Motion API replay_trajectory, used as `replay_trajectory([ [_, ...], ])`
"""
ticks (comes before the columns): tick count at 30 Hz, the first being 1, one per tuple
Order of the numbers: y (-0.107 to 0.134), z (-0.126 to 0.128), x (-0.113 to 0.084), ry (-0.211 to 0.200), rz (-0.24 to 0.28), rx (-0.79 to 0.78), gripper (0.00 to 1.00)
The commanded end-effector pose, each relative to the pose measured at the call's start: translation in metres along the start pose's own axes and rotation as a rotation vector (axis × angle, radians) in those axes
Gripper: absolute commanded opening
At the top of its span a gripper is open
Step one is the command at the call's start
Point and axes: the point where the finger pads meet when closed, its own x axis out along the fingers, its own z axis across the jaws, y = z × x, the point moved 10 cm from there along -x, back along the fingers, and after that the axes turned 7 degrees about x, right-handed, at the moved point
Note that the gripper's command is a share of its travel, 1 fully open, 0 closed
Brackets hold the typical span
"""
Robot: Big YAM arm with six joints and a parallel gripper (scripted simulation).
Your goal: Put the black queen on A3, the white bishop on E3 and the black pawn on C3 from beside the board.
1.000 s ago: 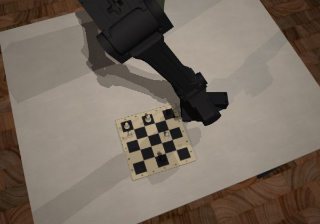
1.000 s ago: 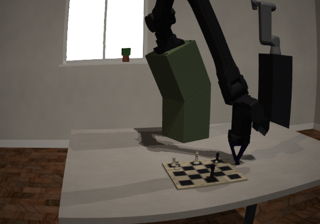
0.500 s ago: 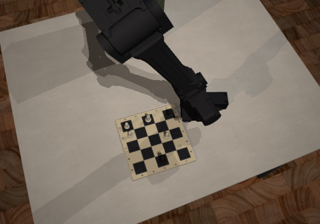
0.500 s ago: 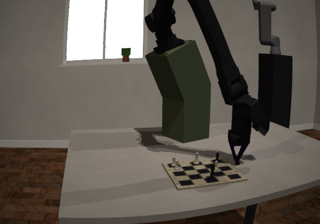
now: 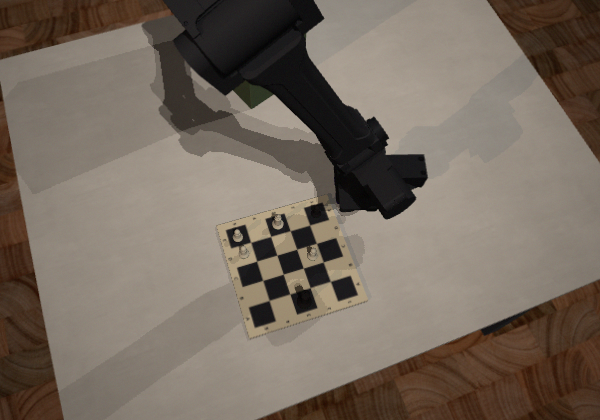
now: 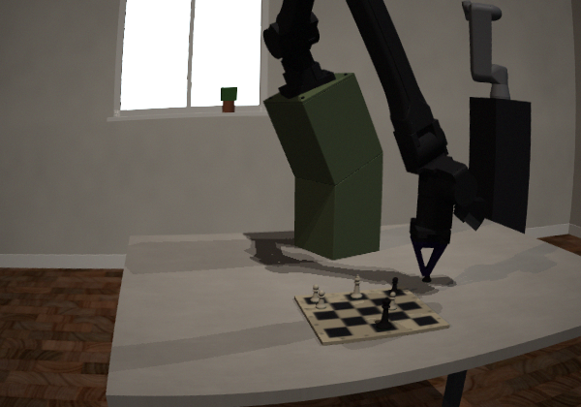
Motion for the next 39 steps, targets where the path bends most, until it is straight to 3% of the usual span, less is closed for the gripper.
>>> replay_trajectory([
  [1, -0.013, -0.015, -0.046, 0.041, -0.030, 0.019, 0.00],
  [4, -0.012, -0.014, -0.066, 0.041, -0.030, 0.019, 0.00],
  [10, -0.009, -0.015, -0.077, 0.037, -0.028, 0.028, 0.00],
  [12, -0.009, 0.000, -0.067, 0.013, -0.010, 0.003, 0.00],
  [19, -0.012, -0.008, -0.067, 0.027, -0.021, 0.019, 0.00],
  [23, -0.001, -0.017, -0.066, 0.021, -0.017, 0.015, 0.00],
  [24, 0.004, -0.028, -0.075, 0.034, -0.030, 0.010, 0.00],
  [28, 0.052, -0.069, -0.078, 0.031, -0.028, -0.117, 0.00],
  [31, 0.066, -0.086, -0.080, 0.042, -0.030, -0.151, 0.00],
  [34, 0.107, -0.103, -0.081, 0.035, -0.019, -0.244, 0.00],
  [37, 0.116, -0.108, -0.081, 0.036, -0.017, -0.264, 0.00],
  [39, 0.108, -0.105, -0.085, 0.043, -0.023, -0.282, 0.00],
])
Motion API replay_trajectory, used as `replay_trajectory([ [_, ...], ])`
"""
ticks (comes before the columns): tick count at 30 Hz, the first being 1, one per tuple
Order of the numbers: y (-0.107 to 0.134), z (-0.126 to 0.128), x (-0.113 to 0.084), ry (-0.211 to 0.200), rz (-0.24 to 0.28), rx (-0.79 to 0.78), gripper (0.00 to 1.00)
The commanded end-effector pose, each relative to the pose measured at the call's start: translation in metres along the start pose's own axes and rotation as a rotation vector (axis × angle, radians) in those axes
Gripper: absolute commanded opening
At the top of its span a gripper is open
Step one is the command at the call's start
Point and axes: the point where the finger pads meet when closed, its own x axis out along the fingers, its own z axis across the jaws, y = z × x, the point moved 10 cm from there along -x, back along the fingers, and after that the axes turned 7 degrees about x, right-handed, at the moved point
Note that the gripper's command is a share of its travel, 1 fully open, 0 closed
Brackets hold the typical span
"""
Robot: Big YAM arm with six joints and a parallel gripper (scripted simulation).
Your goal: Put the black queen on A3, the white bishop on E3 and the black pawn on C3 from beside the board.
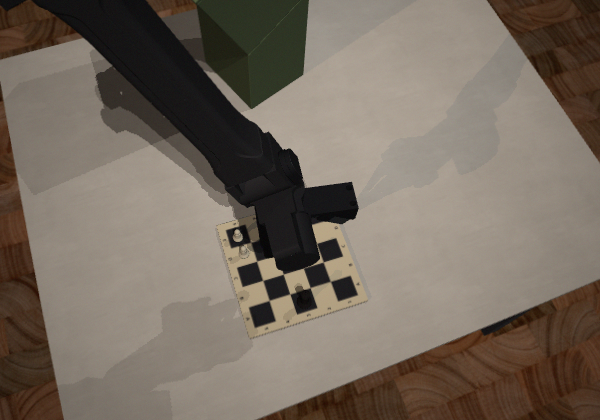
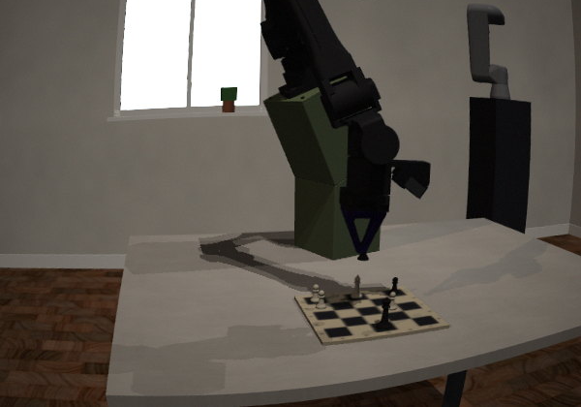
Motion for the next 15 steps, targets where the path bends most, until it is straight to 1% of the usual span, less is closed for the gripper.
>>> replay_trajectory([
  [1, -0.013, 0.006, -0.010, 0.002, -0.026, -0.153, 0.00],
  [2, -0.021, 0.019, 0.000, -0.028, -0.024, -0.180, 0.00],
  [5, -0.021, 0.019, 0.000, -0.028, -0.022, -0.180, 0.00],
  [7, -0.021, 0.010, 0.000, -0.014, -0.023, -0.170, 0.00],
  [8, -0.012, 0.008, 0.004, -0.022, -0.017, -0.149, 0.00],
  [11, -0.010, 0.010, 0.006, -0.027, -0.015, -0.146, 0.00],
  [15, -0.011, 0.005, 0.009, -0.005, -0.018, -0.136, 0.00],
])
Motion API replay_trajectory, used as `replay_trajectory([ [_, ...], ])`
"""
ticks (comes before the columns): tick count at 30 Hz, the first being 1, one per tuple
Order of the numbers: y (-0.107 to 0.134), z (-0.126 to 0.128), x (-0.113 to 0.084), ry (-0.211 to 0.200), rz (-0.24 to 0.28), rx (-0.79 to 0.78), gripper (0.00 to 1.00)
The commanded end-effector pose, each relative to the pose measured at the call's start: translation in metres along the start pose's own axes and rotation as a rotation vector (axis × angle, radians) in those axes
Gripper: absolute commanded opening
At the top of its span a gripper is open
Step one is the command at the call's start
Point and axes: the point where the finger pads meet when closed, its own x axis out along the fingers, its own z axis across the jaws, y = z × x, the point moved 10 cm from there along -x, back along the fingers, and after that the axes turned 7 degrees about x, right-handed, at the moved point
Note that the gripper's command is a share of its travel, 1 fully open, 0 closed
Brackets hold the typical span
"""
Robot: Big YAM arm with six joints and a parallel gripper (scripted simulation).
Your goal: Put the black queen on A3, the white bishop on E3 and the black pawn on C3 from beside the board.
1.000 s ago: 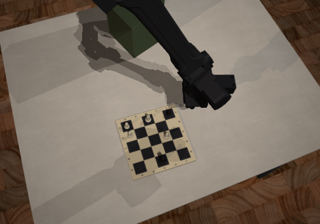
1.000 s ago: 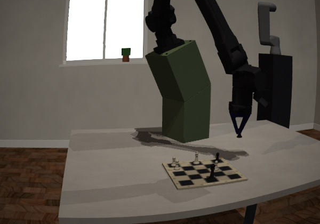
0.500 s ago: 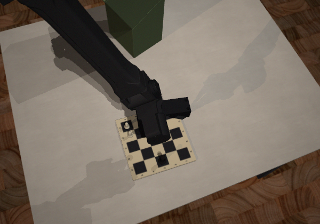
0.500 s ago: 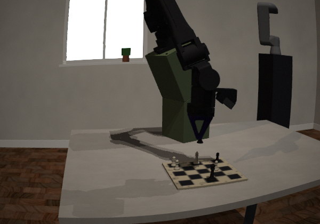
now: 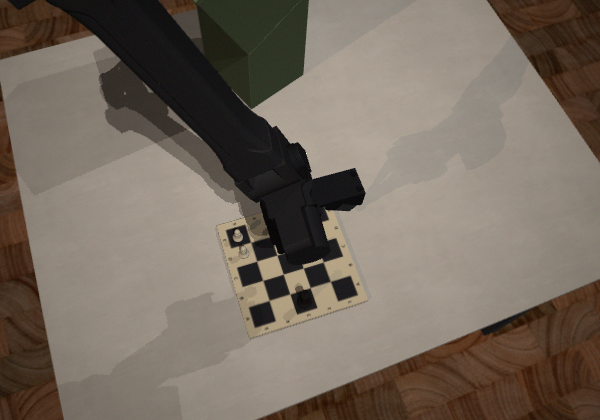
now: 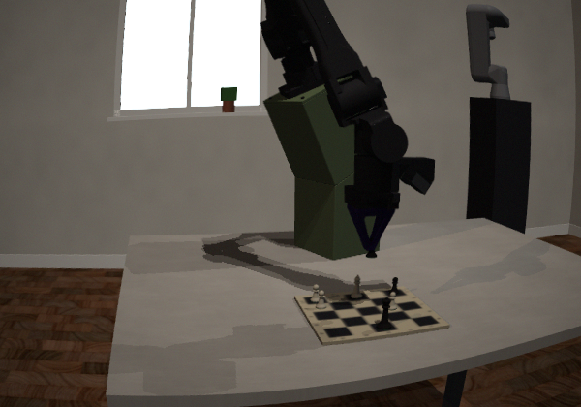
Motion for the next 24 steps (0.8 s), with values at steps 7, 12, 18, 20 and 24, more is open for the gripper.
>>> replay_trajectory([
  [7, 0.002, -0.001, 0.024, -0.004, -0.001, -0.003, 0.00],
  [12, 0.002, 0.001, 0.046, -0.006, -0.001, -0.004, 0.00],
  [18, 0.002, 0.003, 0.076, -0.008, -0.001, -0.005, 0.00],
  [20, 0.002, 0.003, 0.076, -0.008, -0.001, -0.005, 0.00],
  [24, 0.002, 0.004, 0.092, -0.010, -0.001, -0.006, 0.00],
])
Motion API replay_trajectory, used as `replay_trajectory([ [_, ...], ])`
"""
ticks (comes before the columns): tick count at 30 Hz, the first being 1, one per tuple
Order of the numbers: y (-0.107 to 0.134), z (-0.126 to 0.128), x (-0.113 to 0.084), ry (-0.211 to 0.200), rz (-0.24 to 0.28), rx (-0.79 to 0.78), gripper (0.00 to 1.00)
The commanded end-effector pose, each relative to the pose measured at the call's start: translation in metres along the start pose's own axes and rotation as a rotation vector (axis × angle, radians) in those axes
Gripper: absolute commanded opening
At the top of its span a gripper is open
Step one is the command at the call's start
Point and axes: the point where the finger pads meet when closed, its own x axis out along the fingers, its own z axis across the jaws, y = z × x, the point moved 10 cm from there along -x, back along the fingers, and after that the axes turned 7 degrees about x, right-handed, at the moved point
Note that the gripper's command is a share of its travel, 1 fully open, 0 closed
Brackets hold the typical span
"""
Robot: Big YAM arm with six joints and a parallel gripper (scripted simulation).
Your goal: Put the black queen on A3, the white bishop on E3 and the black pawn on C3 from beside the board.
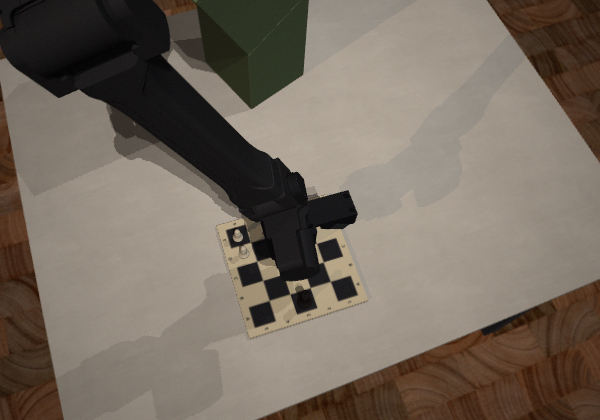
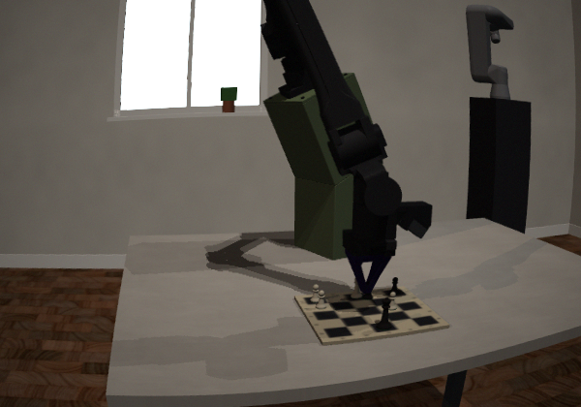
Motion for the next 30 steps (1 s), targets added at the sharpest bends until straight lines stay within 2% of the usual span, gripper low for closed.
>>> replay_trajectory([
  [1, 0.002, 0.000, 0.018, 0.002, -0.002, -0.007, 0.00],
  [7, 0.002, 0.000, 0.028, 0.002, -0.001, -0.007, 0.00],
  [30, 0.001, 0.003, 0.028, -0.005, -0.001, -0.011, 0.00],
])
